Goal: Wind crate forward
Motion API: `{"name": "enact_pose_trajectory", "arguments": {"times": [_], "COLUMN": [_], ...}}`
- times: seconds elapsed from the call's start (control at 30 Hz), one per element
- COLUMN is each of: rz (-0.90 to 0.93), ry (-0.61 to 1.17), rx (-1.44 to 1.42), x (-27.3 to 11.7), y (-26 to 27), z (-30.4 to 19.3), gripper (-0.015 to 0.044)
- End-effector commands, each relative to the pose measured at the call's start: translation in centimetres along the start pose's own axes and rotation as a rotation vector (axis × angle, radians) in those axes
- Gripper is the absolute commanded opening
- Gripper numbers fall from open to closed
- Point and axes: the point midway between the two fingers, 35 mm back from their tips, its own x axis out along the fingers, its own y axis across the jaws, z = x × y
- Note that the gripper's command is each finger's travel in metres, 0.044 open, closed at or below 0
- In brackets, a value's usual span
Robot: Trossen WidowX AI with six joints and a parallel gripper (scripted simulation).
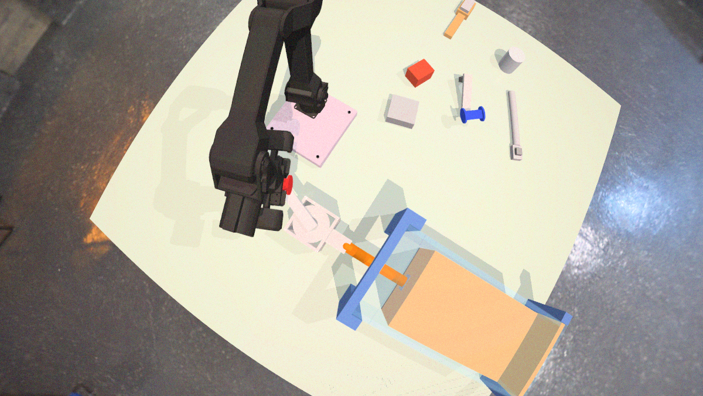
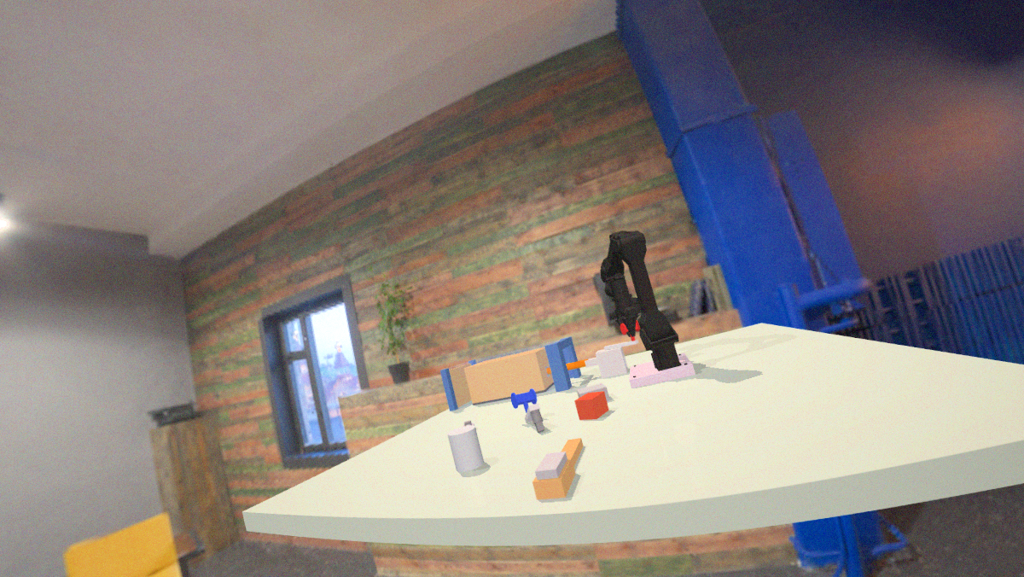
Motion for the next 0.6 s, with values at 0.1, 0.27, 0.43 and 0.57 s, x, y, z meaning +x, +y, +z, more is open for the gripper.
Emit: {"name": "enact_pose_trajectory", "arguments": {"times": [0.1,0.27,0.43,0.57], "rz": [0.013,0.013,0.014,0.014], "ry": [-0.019,-0.020,-0.020,-0.020], "rx": [0.006,0.006,0.006,0.006], "x": [0.1,0.0,0.0,0.0], "y": [1.1,1.6,2.0,2.4], "z": [1.0,1.3,1.6,1.8], "gripper": [0.0000,0.0000,0.0000,0.0000]}}
